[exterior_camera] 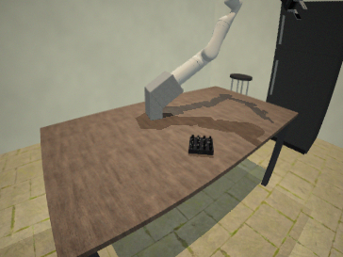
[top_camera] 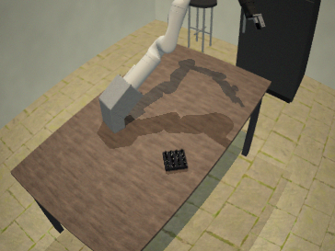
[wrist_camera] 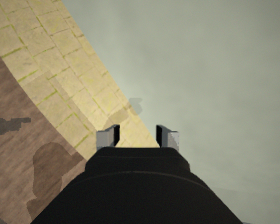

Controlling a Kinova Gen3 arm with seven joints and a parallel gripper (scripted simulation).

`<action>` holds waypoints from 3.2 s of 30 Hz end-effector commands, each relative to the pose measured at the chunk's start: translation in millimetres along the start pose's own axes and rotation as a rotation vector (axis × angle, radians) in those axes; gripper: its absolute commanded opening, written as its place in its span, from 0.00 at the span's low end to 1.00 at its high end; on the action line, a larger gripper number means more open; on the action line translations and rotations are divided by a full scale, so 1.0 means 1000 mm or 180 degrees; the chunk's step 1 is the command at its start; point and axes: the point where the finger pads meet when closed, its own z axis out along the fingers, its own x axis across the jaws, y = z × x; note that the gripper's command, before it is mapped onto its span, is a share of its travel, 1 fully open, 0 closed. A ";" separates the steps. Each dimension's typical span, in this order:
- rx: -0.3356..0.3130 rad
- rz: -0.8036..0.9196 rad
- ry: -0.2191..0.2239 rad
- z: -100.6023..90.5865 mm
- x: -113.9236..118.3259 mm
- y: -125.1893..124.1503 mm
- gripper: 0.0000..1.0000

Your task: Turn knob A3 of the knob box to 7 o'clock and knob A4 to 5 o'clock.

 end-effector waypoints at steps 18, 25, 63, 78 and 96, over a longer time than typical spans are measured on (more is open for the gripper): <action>0.0004 0.0199 -0.0045 0.011 0.013 0.016 1.00; -0.0007 0.0379 -0.0054 0.019 0.025 0.031 1.00; -0.0056 0.0909 -0.0098 0.050 0.056 0.078 1.00; -0.0104 0.1252 -0.0140 0.073 0.072 0.110 1.00; -0.0163 0.1583 -0.0190 0.099 0.083 0.143 1.00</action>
